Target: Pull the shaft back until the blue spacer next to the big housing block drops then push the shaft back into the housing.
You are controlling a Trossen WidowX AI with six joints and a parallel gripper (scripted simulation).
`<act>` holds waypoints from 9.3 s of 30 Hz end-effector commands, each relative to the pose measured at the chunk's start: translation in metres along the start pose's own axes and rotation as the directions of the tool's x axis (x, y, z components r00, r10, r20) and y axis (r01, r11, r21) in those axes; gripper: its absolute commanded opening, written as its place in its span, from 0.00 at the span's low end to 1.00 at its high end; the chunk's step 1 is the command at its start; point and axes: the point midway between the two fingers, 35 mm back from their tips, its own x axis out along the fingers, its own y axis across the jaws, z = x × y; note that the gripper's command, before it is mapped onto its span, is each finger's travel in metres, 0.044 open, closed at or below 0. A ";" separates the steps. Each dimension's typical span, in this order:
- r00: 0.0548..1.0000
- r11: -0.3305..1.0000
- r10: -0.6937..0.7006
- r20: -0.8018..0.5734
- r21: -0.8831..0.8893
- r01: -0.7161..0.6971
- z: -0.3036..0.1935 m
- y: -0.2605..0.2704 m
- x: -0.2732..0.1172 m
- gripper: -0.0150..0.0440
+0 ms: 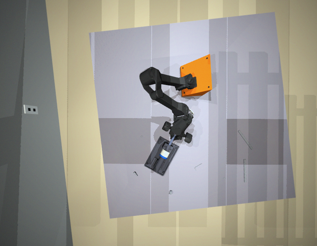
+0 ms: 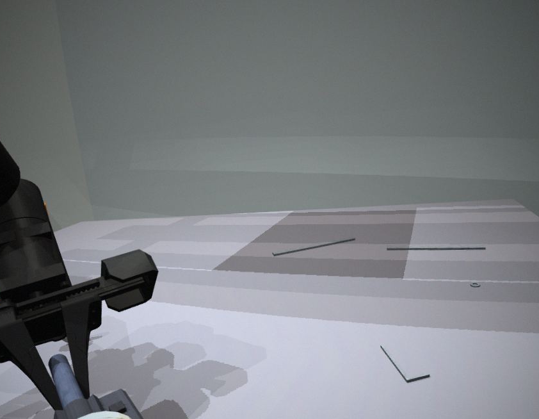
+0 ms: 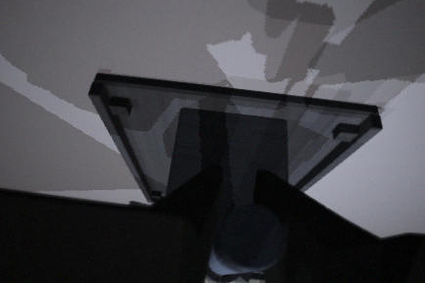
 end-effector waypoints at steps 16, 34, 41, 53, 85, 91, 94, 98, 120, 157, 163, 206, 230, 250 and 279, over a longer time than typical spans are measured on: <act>1.000 1.000 0.002 0.001 0.005 -0.002 0.002 0.000 -0.001 0.25; 1.000 1.000 0.002 0.001 0.005 -0.002 0.003 0.000 -0.003 0.25; 1.000 1.000 0.002 0.001 0.005 -0.002 0.003 0.000 -0.003 0.25; 1.000 1.000 0.002 0.001 0.005 -0.002 0.004 0.000 -0.004 0.25; 1.000 1.000 0.002 0.001 0.005 -0.002 0.006 0.000 -0.006 0.25; 1.000 1.000 0.002 0.001 0.005 -0.002 0.006 0.000 -0.006 0.25; 1.000 1.000 0.002 0.001 0.005 -0.002 0.007 0.000 -0.006 0.25; 1.000 1.000 0.002 0.001 0.005 -0.002 0.007 0.000 -0.006 0.25; 1.000 1.000 0.002 0.002 0.005 -0.002 0.008 0.000 -0.008 0.25; 1.000 1.000 0.002 0.002 0.005 -0.002 0.010 0.000 -0.010 0.25; 1.000 1.000 0.002 0.002 0.005 -0.002 0.011 0.000 -0.011 0.25; 1.000 1.000 0.002 0.002 0.005 -0.002 0.014 0.000 -0.013 0.25; 1.000 1.000 0.002 0.002 0.005 -0.002 0.015 0.000 -0.015 0.25; 1.000 1.000 0.001 0.002 0.005 -0.001 0.016 0.000 -0.016 0.25; 1.000 1.000 0.001 0.002 0.005 -0.001 0.018 0.000 -0.018 0.25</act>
